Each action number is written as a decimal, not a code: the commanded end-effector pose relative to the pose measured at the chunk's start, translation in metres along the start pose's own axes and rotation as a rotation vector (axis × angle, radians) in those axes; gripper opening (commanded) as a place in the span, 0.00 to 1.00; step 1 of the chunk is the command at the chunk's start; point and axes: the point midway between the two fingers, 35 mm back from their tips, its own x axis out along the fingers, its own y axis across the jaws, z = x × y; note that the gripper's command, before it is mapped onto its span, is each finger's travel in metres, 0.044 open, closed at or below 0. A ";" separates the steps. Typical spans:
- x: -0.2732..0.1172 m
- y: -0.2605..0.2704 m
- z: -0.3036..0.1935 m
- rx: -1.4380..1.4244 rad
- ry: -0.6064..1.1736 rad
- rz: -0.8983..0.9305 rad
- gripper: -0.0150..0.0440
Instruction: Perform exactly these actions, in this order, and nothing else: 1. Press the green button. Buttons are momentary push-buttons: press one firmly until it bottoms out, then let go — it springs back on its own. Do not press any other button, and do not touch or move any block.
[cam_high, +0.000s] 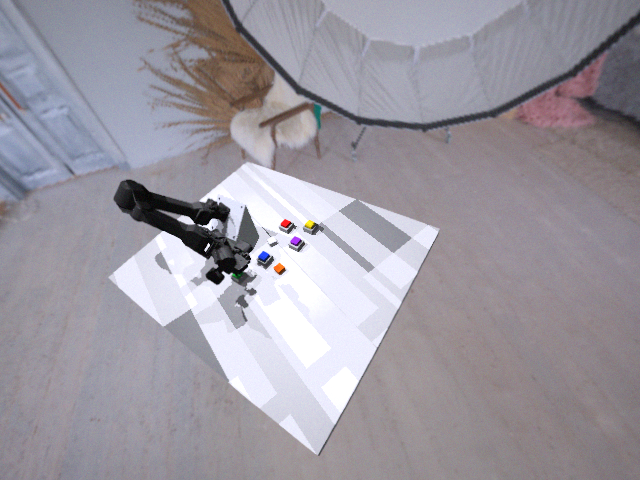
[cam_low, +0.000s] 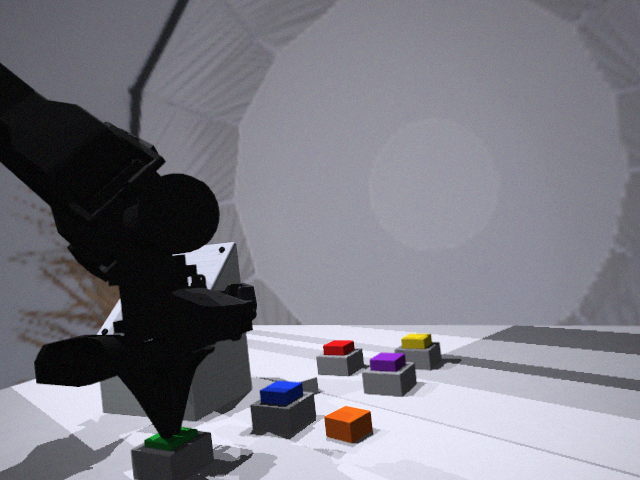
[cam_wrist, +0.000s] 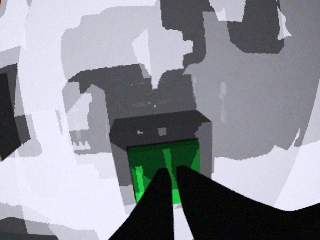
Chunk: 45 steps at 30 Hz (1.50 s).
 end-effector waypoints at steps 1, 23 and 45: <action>-0.002 0.000 0.000 0.000 0.000 0.001 0.29; -0.067 0.100 0.083 -0.050 -0.026 0.150 0.87; -0.103 0.351 0.063 -0.002 0.003 0.030 0.93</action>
